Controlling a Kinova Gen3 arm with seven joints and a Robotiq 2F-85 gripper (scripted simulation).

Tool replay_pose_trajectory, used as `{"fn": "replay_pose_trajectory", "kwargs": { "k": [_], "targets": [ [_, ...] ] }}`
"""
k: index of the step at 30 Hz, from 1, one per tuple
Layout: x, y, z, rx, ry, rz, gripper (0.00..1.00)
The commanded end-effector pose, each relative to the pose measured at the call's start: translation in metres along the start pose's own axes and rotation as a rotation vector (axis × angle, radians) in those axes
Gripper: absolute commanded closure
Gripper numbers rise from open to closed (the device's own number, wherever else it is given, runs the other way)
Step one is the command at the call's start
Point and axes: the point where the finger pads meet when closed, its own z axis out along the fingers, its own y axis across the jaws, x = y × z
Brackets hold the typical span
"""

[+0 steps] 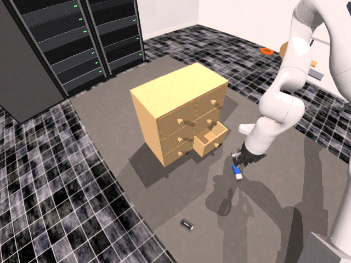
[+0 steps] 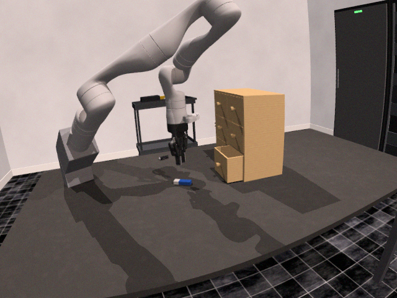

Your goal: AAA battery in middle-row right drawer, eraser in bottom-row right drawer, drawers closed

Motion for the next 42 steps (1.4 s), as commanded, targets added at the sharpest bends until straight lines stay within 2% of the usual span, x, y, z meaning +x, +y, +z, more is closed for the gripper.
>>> {"fn": "replay_pose_trajectory", "kwargs": {
  "k": [1,20,21,42],
  "targets": [
    [0.0018,0.0048,0.0025,0.002,-0.006,-0.038,0.67],
    [0.0032,0.0092,0.0046,0.005,-0.007,-0.083,0.67],
    [0.0032,0.0092,0.0046,0.005,-0.007,-0.083,0.62],
    [0.0032,0.0092,0.0047,0.005,-0.007,-0.083,0.62]
  ]
}}
